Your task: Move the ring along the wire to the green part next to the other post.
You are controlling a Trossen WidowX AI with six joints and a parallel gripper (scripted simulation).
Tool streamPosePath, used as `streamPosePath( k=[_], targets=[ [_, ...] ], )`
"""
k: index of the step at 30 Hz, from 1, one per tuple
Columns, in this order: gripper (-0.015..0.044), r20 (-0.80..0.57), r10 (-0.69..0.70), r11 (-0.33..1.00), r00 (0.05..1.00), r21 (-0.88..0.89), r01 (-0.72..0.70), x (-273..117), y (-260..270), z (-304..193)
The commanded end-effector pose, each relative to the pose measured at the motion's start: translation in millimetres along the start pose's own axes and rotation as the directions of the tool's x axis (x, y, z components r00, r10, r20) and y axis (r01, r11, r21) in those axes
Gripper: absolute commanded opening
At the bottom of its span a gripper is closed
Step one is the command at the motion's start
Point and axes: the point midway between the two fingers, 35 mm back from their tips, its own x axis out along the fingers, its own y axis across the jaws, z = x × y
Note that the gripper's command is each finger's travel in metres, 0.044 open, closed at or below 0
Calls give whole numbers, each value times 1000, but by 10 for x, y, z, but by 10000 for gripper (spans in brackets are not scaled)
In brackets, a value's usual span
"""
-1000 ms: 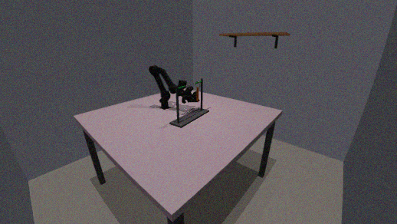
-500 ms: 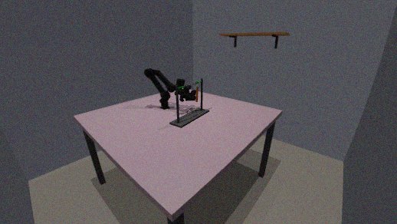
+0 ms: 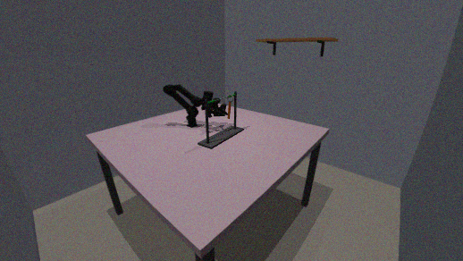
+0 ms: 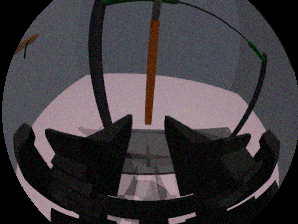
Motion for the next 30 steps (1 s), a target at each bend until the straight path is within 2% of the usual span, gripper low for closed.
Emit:
streamPosePath(
  k=[1, 18, 28, 30],
  targets=[
    [160, -5, -6, 1000, 1000, 1, 6, -25, -13, -30],
    [160, -5, -6, 1000, 1000, 1, 6, -25, -13, -30],
    [423, -7, 0, 1000, 1000, -1, 0, -460, -2, -15],
    [440, -6, 0, 1000, 1000, -2, 0, -523, -18, -25]
  ],
)
